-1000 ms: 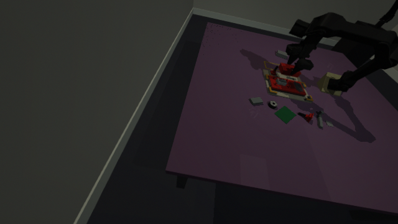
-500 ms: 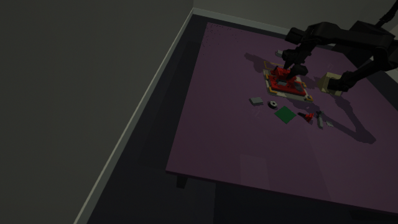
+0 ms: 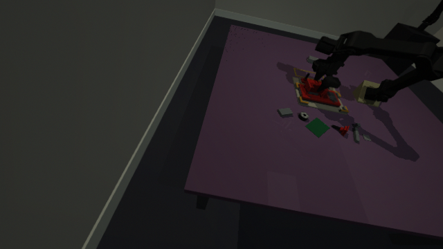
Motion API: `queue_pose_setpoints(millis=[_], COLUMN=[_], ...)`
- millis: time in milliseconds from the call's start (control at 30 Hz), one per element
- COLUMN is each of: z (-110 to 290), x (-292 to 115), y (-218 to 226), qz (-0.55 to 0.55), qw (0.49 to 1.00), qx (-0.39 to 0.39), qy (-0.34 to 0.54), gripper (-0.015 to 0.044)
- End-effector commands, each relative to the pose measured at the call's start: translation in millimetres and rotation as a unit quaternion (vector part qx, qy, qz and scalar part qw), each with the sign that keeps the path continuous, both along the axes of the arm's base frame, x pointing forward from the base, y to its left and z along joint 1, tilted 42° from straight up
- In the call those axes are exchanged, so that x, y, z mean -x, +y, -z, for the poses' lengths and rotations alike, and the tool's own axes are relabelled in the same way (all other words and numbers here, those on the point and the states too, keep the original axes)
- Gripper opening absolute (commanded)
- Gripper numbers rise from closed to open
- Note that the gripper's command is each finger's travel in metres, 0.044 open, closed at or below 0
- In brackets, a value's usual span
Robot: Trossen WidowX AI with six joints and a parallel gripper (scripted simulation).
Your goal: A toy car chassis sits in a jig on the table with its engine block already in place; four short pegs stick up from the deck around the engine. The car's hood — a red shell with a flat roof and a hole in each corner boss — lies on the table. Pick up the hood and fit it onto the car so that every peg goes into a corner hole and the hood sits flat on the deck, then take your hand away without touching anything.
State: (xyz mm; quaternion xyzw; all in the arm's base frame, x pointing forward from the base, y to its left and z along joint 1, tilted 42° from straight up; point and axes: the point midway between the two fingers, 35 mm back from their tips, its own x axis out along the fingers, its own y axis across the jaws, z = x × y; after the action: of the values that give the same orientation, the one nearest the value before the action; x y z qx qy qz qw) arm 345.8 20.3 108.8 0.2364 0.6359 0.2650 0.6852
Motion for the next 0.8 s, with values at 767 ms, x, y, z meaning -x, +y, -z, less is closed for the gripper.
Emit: queue_pose_setpoints(millis=[767], z=[2.7], x=[1.1], y=[2.3], qz=[0.002], qw=[1.000], qx=[-0.003], qy=[0.003], gripper=[0.0000])
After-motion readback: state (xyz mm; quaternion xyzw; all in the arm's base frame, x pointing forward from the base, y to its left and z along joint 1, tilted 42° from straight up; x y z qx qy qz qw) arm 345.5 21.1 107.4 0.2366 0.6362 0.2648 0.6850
